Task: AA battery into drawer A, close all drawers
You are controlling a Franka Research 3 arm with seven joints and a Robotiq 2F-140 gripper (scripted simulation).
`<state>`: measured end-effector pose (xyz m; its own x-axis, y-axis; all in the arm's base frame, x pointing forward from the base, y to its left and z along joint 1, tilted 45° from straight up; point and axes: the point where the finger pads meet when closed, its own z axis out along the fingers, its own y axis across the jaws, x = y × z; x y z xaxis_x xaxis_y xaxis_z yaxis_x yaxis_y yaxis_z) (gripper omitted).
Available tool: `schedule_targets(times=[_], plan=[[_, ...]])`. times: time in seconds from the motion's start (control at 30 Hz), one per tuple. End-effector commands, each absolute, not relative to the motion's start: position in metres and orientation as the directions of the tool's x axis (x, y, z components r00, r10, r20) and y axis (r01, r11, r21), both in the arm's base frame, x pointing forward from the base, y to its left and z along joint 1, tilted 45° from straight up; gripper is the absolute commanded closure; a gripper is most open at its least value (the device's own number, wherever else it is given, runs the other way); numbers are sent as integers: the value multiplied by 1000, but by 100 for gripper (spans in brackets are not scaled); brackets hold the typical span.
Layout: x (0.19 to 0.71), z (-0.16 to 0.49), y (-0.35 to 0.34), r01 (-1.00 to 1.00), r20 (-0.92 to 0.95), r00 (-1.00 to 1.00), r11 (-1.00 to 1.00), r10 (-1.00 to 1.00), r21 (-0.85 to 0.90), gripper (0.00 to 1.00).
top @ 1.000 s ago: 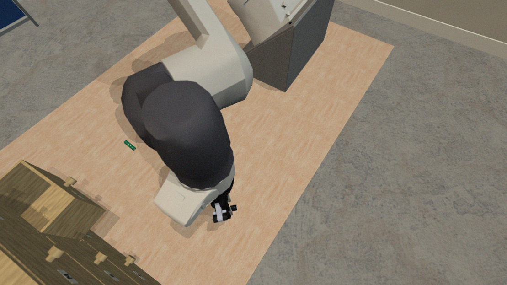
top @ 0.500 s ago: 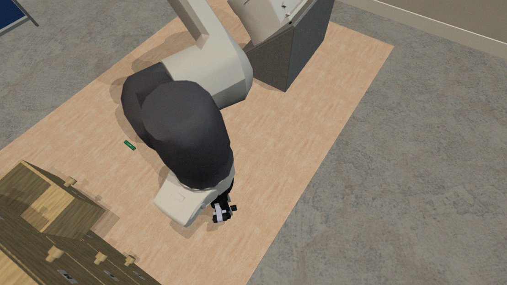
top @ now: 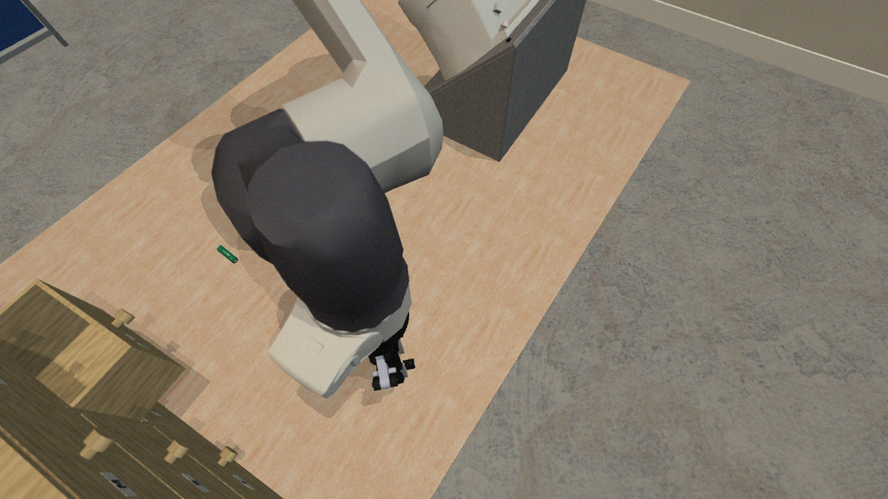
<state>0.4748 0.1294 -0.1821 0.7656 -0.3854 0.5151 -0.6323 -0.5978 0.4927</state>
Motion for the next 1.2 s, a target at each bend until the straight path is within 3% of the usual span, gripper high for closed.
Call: schedule_targets(times=[0.0, 1.17], plan=[[477, -182, 128, -637, 518, 762, -596, -388, 490, 83], [478, -193, 116, -637, 518, 762, -596, -388, 490, 83]])
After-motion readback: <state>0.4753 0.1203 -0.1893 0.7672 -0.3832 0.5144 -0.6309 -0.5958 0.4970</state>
